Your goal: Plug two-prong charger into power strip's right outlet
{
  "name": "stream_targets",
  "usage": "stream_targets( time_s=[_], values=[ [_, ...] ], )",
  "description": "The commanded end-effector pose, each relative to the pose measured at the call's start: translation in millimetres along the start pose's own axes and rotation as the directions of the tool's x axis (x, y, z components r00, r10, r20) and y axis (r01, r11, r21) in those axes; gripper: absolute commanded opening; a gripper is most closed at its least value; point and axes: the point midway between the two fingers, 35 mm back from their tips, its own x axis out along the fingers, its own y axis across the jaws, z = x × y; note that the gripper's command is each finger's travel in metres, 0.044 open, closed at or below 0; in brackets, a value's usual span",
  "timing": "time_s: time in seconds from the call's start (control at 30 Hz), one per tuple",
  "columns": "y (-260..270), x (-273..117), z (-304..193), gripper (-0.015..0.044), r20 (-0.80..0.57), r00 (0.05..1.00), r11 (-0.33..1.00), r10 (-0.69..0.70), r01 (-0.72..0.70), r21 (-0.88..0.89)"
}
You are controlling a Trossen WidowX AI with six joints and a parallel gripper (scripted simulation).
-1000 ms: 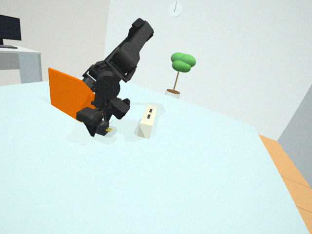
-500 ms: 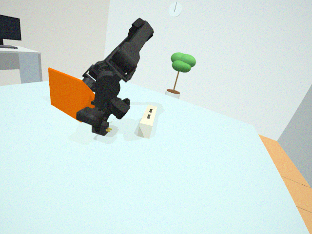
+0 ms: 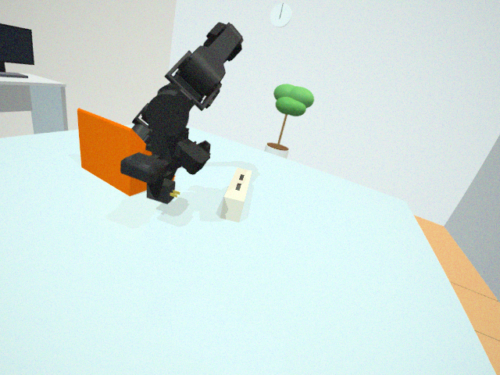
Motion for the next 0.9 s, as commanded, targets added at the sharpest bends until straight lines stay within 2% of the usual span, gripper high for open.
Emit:
stream_targets(
  time_s=[0.0,0.87],
  values=[
    [-0.2,-19.8,-2.4,0.0,-0.001,1.0,1.0,-0.004,0.004,-0.005],
    [43.5,-3.0,15.9,0.0,-0.002,1.0,0.999,-0.017,0.017,-0.033]
  ],
)
